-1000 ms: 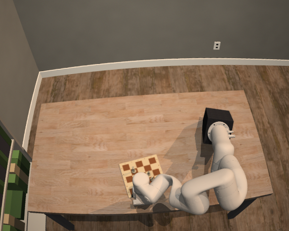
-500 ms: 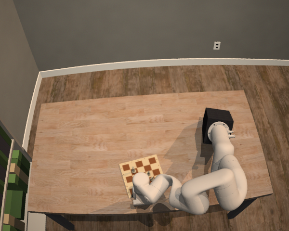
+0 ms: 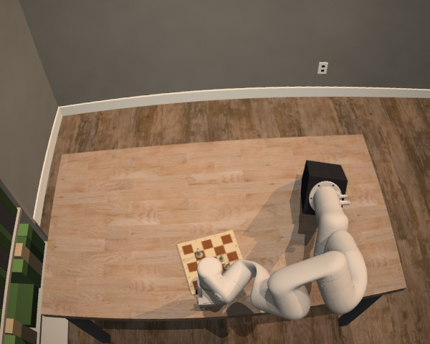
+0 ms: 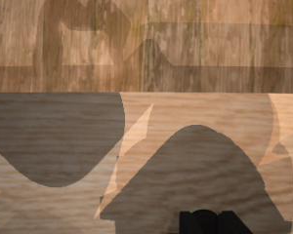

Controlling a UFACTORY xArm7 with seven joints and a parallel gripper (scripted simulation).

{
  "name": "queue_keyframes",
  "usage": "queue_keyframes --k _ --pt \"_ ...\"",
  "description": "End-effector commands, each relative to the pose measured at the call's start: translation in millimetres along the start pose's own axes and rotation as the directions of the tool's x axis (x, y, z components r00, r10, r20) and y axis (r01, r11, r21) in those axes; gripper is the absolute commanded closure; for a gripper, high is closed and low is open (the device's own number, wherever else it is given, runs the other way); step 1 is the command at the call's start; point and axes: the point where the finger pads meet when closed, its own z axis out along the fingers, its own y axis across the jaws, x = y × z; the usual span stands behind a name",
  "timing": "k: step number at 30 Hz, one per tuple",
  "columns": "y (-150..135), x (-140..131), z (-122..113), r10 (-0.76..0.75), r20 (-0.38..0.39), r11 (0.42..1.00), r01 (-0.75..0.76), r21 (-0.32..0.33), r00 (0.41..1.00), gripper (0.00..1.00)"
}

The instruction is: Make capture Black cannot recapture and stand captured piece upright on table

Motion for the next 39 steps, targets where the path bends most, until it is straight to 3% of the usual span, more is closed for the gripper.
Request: queue_keyframes --k 1,35,36,38,39 --pt "1.1 -0.2 -0.6 0.0 0.0 1.0 0.0 -0.003 1.0 1.0" --pt "1.1 -0.2 -0.6 0.0 0.0 1.0 0.0 -0.003 1.0 1.0" --pt "1.1 -0.2 -0.6 0.0 0.0 1.0 0.0 -0.003 1.0 0.92" --pt "1.1 -0.2 -0.6 0.0 0.0 1.0 0.0 -0.003 1.0 0.92" --pt "1.1 -0.2 -0.6 0.0 0.0 1.0 0.0 -0.003 1.0 0.85"
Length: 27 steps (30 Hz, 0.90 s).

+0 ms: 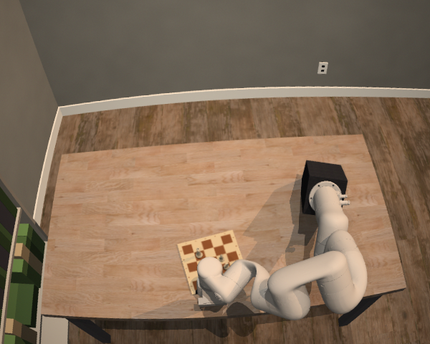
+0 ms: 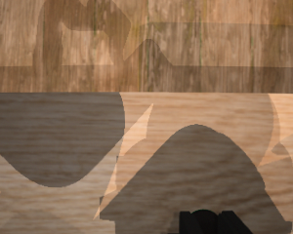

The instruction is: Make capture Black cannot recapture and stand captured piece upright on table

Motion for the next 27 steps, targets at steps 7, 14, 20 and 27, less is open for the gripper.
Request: queue_keyframes --k 7,14,20,27 --pt "1.0 -0.3 -0.9 0.001 0.0 1.0 -0.001 -0.003 1.0 0.77" --pt "1.0 -0.3 -0.9 0.001 0.0 1.0 -0.001 -0.003 1.0 0.61" --pt "1.0 -0.3 -0.9 0.001 0.0 1.0 -0.001 -0.003 1.0 0.61" --pt "1.0 -0.3 -5.9 0.001 0.0 1.0 -0.001 -0.003 1.0 0.61"
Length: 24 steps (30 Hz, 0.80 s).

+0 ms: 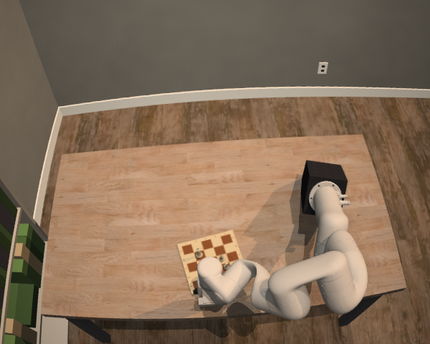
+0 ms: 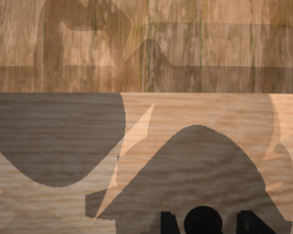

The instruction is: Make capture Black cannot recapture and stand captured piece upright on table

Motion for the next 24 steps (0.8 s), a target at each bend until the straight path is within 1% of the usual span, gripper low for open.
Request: queue_keyframes --k 1,5,11,13,17,20,24 --pt "2 0 -8 0.001 0.0 1.0 -0.001 -0.005 1.0 0.61" --pt "2 0 -23 0.001 0.0 1.0 -0.001 -0.005 1.0 0.61" --pt "1 0 -55 0.001 0.0 1.0 -0.001 -0.005 1.0 0.61" --pt "1 0 -55 0.001 0.0 1.0 -0.001 -0.005 1.0 0.61" --pt "1 0 -75 0.001 0.0 1.0 -0.001 -0.005 1.0 0.61" --pt "1 0 -85 0.001 0.0 1.0 -0.001 -0.005 1.0 0.61" --pt "1 0 -90 0.001 0.0 1.0 -0.001 -0.005 1.0 0.61"
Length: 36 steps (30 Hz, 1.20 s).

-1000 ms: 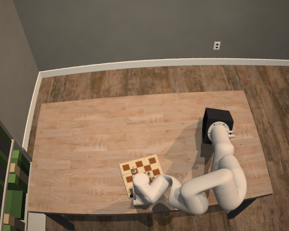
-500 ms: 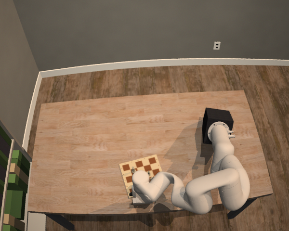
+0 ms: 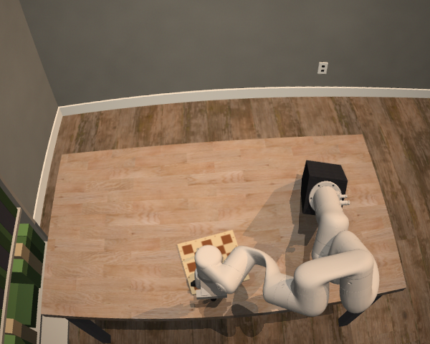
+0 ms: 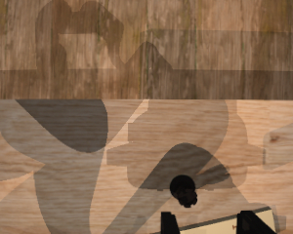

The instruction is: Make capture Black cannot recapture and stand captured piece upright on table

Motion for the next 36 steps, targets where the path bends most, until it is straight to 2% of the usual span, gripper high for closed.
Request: queue_keyframes --k 1,2,3,27,32,36 --pt "0 0 -8 0.0 0.0 1.0 0.0 -0.002 1.0 0.61" --pt "0 0 -8 0.0 0.0 1.0 0.0 -0.002 1.0 0.61" --pt "0 0 -8 0.0 0.0 1.0 0.0 -0.002 1.0 0.0" --pt "1 -1 -8 0.014 0.0 1.0 -0.014 -0.002 1.0 0.0" --pt "9 -18 -11 0.193 0.0 0.981 -0.193 -0.002 0.981 0.0" --pt "20 -48 -17 0.432 -0.001 0.902 -0.432 -0.004 0.902 0.0"
